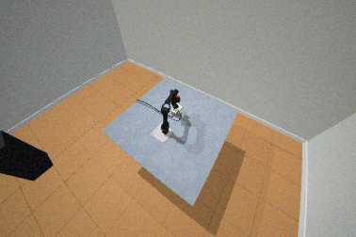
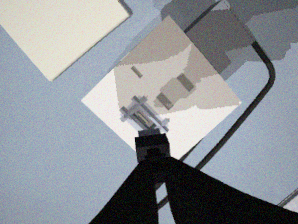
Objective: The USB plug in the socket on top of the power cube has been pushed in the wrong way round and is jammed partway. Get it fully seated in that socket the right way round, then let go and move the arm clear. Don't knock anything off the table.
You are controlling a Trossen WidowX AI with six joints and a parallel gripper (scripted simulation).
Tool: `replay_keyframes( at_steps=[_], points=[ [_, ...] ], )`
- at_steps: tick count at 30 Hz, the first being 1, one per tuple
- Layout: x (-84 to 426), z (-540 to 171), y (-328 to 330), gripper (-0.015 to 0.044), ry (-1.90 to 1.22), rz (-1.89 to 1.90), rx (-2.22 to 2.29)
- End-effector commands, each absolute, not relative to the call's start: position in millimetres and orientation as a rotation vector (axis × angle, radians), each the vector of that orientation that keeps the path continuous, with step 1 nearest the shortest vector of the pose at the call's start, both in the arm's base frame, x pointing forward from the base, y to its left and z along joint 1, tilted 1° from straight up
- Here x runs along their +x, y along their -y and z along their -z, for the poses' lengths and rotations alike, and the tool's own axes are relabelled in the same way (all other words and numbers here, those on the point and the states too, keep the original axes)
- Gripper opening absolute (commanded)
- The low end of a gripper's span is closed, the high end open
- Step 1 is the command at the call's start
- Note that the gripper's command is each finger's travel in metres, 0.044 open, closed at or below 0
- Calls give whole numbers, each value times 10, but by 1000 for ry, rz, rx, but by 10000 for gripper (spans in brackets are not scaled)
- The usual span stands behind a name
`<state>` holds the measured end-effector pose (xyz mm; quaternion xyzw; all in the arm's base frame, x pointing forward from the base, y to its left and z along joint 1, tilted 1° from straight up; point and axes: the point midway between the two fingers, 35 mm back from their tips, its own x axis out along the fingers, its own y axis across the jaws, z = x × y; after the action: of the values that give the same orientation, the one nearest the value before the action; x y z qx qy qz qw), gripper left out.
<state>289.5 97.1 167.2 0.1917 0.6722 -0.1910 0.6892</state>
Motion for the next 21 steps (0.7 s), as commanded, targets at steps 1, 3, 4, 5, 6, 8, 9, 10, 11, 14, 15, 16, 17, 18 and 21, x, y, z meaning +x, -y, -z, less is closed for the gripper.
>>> replay_keyframes(
  at_steps=[1, 3, 4, 5, 6, 8, 9, 10, 11, 14, 15, 16, 17, 18, 21],
  points=[
    [2893, -1670, -971, 0, -1521, 334, 333],
    [2893, -1670, -971, 0, -1527, 293, 292],
    [2893, -1670, -971, 0, -1530, 273, 271],
    [2893, -1670, -971, 0, -1532, 253, 250],
    [2893, -1670, -971, 0, -1535, 233, 229],
    [2893, -1670, -971, 0, -1539, 192, 188],
    [2893, -1670, -971, 0, -1541, 172, 167],
    [2893, -1670, -971, 0, -1542, 152, 147],
    [2893, -1670, -971, 0, -1544, 131, 126],
    [2893, -1670, -971, 0, -1546, 71, 64],
    [2893, -1670, -971, 0, -1547, 50, 43],
    [2893, -1670, -971, 0, -1547, 30, 22],
    [2893, -1670, -971, 0, -1548, 10, 2],
    [2893, -1670, -971, 0, -1548, -10, -19],
    [2893, -1670, -971, 0, -1547, -71, -81]
  ],
)
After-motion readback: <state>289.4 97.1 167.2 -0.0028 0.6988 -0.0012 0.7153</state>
